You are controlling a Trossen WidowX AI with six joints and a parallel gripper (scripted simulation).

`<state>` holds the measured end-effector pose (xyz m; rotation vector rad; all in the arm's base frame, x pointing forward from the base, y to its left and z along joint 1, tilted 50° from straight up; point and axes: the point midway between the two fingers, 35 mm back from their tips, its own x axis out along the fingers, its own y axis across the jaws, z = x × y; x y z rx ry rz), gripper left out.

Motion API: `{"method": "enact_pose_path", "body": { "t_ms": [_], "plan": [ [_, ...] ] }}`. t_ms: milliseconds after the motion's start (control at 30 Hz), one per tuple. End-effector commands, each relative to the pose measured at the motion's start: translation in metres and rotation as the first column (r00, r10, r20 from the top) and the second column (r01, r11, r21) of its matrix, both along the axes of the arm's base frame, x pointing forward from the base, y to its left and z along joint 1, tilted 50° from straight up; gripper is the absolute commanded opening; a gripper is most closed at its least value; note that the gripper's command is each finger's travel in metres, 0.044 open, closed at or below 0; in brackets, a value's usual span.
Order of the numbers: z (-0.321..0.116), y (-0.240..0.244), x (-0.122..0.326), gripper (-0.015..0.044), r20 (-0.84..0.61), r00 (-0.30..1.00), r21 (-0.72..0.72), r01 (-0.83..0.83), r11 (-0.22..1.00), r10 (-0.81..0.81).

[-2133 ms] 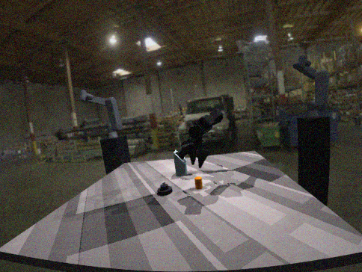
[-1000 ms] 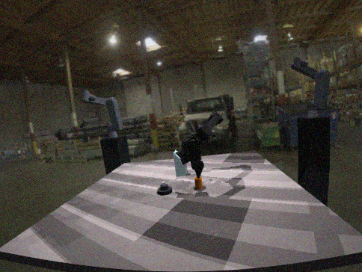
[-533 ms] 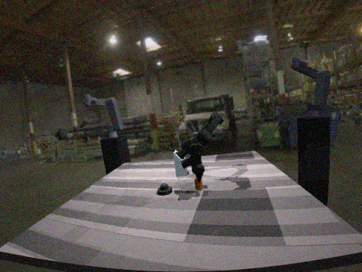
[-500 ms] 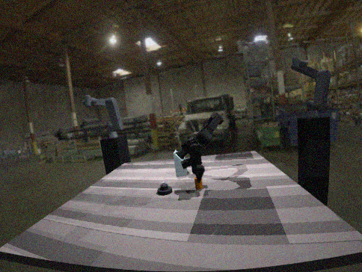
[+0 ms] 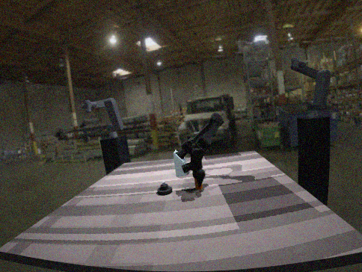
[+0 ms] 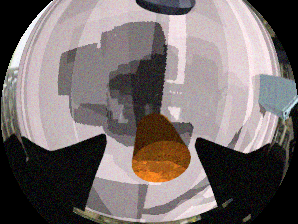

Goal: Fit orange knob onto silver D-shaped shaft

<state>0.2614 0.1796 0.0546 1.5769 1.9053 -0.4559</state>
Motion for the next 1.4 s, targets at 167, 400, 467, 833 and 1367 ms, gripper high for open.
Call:
{"method": "enact_pose_path", "body": {
  "t_ms": [167, 400, 467, 833, 1367],
  "plan": [
    [-0.012, 0.011, -0.005, 0.044, -0.017, 1.0, 0.0, 0.002, 1.0, -0.002],
    [-0.013, 0.013, -0.005, 0.0335, -0.017, 1.0, 0.001, 0.002, 1.0, -0.002],
    [-0.013, 0.013, -0.005, 0.0282, -0.017, 1.0, 0.001, 0.002, 1.0, -0.002],
    [-0.013, 0.013, -0.005, 0.0111, -0.017, 1.0, 0.001, 0.002, 1.0, -0.002],
    [0.036, -0.052, 0.013, 0.0, -0.014, 1.0, -0.022, 0.004, 1.0, -0.004]
  ]
}}
